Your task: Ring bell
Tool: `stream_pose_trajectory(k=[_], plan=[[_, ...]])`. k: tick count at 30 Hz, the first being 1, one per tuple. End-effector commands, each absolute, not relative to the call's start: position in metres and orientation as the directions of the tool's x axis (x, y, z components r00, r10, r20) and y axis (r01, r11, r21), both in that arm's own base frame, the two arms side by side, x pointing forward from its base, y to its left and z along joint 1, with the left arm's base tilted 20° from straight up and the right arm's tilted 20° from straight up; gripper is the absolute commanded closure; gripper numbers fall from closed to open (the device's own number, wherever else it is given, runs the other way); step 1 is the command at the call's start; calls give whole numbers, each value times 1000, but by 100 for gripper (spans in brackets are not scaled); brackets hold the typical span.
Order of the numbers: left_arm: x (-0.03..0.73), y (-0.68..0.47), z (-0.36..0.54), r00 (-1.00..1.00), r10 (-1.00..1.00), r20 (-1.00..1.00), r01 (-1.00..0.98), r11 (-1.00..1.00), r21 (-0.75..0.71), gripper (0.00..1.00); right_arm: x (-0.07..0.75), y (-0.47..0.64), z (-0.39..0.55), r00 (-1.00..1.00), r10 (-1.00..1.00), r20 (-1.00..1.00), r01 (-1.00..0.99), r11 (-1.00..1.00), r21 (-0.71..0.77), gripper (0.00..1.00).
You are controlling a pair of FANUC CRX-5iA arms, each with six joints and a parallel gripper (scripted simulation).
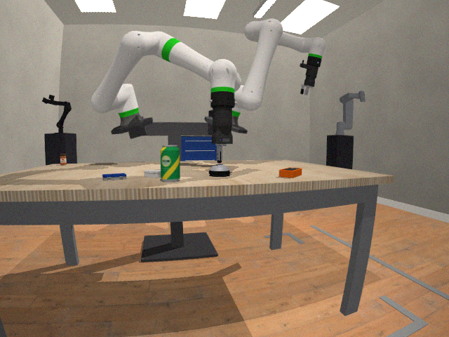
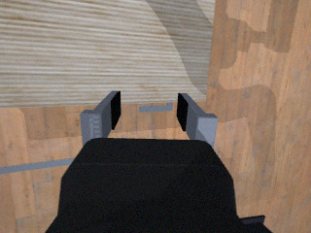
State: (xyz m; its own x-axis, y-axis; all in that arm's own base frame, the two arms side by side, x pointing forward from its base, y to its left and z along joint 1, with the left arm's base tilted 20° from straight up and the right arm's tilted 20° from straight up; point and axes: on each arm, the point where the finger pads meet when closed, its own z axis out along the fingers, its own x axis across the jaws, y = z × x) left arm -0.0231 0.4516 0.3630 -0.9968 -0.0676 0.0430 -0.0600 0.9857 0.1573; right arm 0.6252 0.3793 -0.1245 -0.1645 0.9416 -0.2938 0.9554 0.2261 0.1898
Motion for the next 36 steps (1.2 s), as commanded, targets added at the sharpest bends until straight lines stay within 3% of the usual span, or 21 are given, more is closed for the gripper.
stream_pose_trajectory(k=[1, 36], plan=[[-23, 452, 364, -997, -68, 43, -60, 985, 160, 0, 626, 380, -123, -165, 942, -293, 955, 227, 192, 83], [-23, 452, 364, -997, -68, 43, -60, 985, 160, 0, 611, 395, -68, -165, 942, -293, 955, 227, 192, 83]])
